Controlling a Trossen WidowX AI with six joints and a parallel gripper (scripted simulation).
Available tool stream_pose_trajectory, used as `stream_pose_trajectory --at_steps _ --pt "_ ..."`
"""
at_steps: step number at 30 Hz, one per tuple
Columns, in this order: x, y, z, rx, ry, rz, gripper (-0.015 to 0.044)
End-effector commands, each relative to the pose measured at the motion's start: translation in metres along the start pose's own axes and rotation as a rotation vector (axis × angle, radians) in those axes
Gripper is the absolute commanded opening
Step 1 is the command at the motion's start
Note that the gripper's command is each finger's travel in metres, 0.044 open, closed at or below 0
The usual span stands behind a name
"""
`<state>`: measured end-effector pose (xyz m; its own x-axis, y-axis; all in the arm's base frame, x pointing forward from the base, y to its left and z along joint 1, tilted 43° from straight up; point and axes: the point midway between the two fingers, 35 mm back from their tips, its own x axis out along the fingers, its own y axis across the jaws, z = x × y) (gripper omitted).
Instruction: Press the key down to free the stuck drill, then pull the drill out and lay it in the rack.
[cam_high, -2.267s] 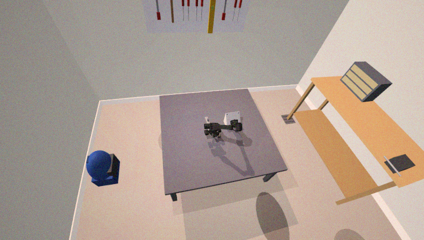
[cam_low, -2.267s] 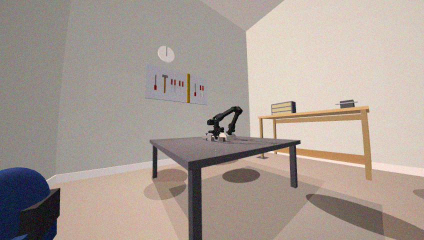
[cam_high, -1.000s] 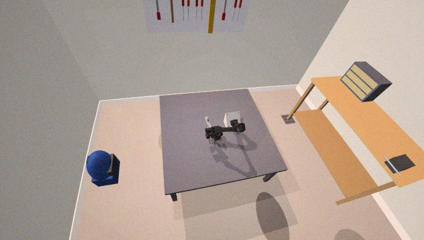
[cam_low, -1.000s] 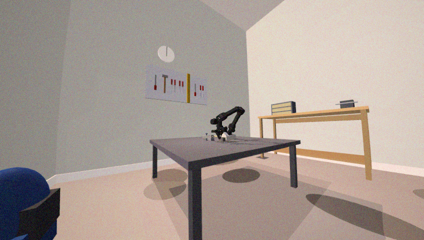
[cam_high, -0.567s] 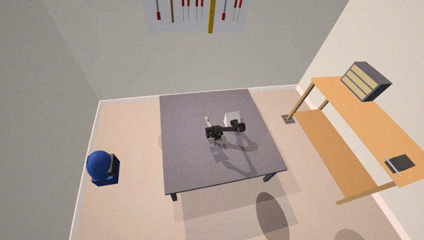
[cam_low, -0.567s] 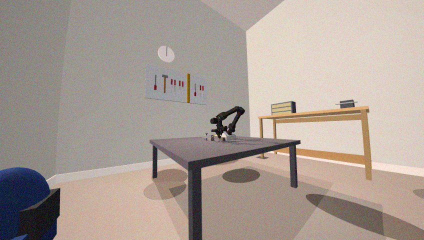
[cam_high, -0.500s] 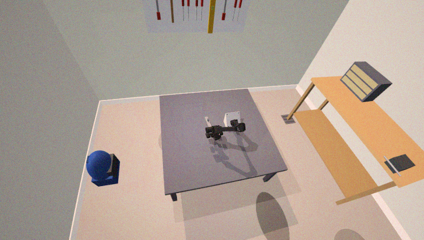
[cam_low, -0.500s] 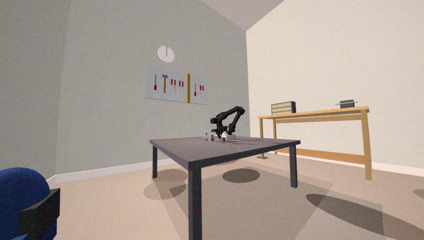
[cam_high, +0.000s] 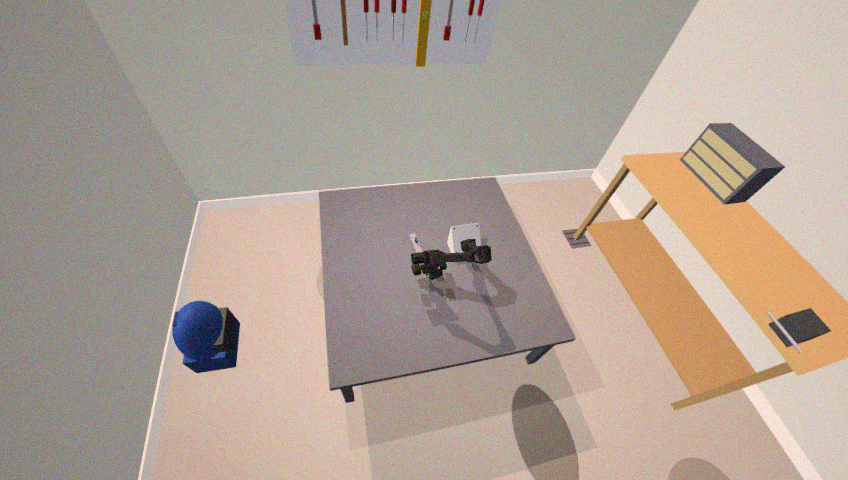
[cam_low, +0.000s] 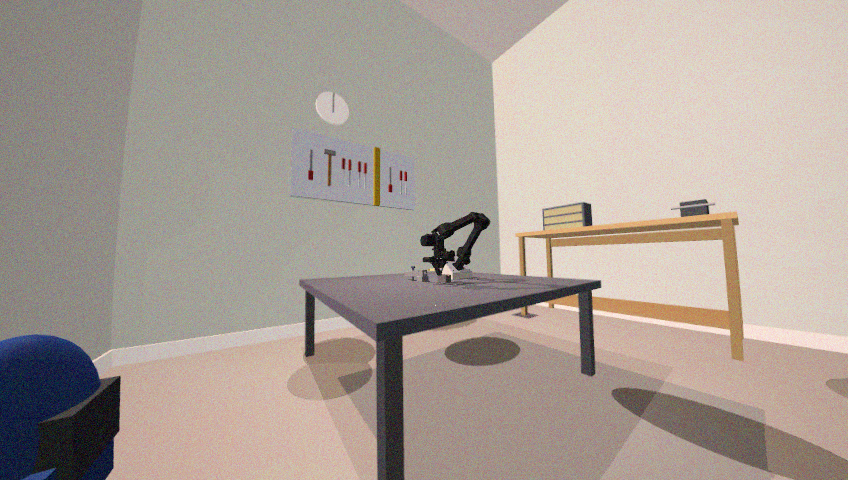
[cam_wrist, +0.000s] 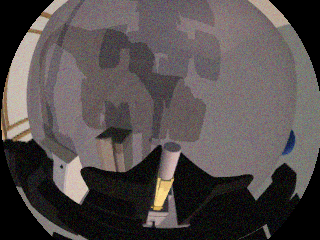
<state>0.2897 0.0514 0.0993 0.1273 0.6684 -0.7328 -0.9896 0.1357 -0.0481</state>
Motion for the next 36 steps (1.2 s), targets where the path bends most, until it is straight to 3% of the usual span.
stream_pose_trajectory --at_steps 1,36 --pt "-0.003 0.0 0.0 -0.004 -0.003 -0.004 0.0" --pt "-0.019 0.001 -0.002 -0.004 -0.003 -0.003 0.0"
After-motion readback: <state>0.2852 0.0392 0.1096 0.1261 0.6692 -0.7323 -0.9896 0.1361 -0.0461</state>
